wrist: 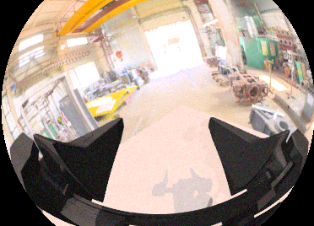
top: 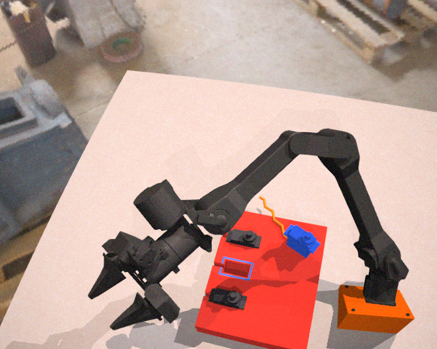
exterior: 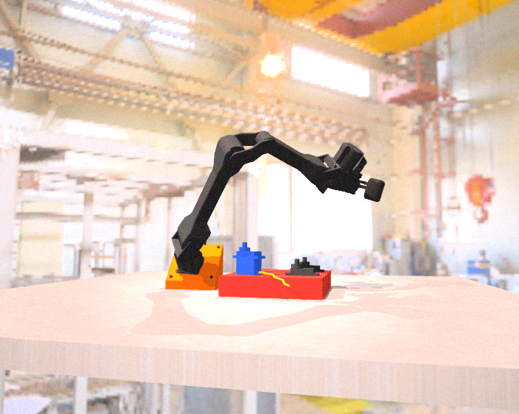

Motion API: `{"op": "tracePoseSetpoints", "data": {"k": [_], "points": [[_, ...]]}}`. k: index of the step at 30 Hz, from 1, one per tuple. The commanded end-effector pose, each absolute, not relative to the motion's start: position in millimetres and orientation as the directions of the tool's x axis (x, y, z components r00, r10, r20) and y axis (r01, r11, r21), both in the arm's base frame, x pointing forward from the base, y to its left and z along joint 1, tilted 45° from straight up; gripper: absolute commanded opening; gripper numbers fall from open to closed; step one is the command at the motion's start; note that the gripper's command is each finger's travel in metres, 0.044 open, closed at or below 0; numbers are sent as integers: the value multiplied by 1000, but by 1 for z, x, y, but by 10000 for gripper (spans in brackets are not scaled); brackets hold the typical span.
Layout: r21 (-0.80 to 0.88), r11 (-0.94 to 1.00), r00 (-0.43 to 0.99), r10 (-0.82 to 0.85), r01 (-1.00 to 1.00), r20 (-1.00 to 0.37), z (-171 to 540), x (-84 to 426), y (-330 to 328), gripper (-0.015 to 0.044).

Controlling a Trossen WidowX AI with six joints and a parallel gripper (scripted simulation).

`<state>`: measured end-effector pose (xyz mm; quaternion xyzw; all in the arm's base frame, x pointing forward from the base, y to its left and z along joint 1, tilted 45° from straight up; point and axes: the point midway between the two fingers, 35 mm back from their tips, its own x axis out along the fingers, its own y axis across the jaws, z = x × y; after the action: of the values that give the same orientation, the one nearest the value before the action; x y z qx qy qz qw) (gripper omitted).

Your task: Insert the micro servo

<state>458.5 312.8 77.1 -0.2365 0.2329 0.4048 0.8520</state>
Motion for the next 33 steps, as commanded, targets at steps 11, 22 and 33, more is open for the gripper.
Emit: {"op": "tracePoseSetpoints", "data": {"k": [11, 22, 33], "points": [[-93, 713, 542, 435, -695, -719, 70, 437, 280, 440], [-38, 887, 474, 210, -461, -855, 66, 399, 227, 440], [-118, 979, 366, -50, -167, -929, 73, 349, 166, 440]]}}
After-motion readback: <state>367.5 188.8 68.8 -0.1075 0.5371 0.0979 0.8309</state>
